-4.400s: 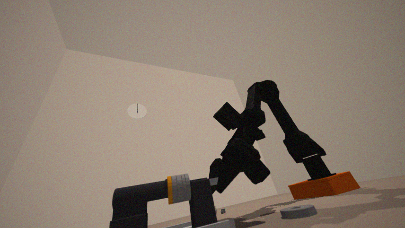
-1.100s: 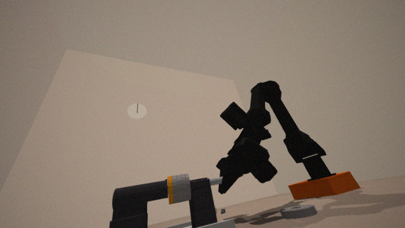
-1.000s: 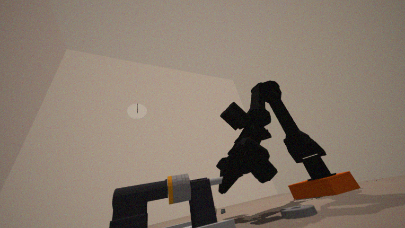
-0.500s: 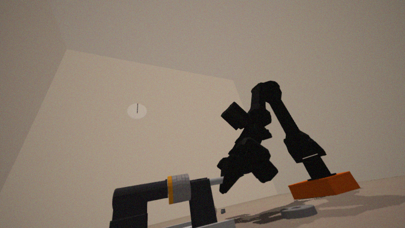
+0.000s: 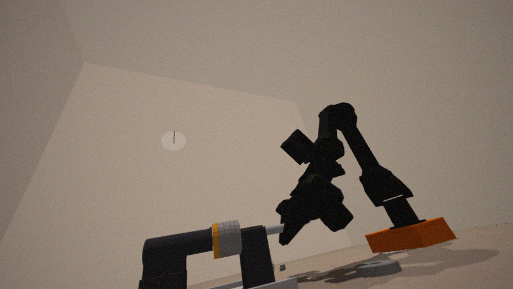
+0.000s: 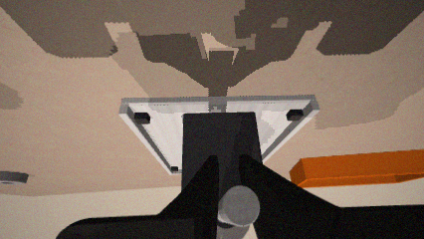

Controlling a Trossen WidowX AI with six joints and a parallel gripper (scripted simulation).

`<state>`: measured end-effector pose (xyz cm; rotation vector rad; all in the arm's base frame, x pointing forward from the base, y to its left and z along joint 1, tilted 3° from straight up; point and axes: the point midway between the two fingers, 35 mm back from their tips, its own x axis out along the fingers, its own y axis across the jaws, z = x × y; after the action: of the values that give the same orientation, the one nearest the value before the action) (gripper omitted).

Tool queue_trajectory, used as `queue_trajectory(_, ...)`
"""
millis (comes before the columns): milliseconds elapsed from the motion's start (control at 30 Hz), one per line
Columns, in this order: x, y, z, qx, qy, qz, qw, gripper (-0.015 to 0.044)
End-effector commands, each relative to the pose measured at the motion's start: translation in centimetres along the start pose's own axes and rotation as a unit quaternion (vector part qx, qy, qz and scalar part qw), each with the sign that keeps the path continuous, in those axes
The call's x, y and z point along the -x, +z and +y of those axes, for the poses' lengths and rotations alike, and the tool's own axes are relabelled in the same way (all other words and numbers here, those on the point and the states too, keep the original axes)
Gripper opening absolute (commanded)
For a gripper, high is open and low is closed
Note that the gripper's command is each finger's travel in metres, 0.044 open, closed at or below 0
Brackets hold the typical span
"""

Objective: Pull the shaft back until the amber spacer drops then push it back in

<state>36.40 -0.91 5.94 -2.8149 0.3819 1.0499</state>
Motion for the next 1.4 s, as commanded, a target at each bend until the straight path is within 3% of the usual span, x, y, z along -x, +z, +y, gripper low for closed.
queue_trajectory(0,0.15,0.03,0.05,-0.002,0.001,0.001,1.000,0.0000)
queue_trajectory(1367,0.52,0.43,0.05,-0.002,0.001,0.000,1.000,0.0000)
